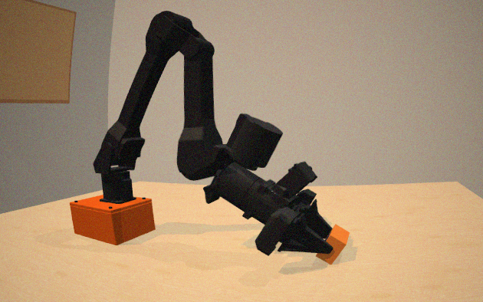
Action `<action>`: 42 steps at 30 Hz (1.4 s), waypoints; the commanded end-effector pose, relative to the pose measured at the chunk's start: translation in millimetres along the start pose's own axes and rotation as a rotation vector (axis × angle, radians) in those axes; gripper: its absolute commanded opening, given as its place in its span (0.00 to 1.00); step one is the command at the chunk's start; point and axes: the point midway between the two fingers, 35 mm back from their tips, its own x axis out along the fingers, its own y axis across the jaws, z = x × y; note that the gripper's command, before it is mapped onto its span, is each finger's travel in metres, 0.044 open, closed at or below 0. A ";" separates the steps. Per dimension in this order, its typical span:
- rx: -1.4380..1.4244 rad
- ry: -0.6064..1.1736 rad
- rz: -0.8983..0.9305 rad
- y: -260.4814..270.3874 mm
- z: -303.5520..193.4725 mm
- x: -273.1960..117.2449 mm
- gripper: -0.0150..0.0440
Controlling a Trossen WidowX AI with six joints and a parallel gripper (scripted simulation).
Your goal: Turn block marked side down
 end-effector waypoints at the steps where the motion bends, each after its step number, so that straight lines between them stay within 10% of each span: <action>1: 0.006 -0.038 0.005 1.2 -8.0 -6.0 0.25; 25: 0.006 -0.130 0.005 1.8 -5.6 -15.6 0.25; 42: 0.006 -0.130 0.005 1.8 -5.6 -15.6 1.00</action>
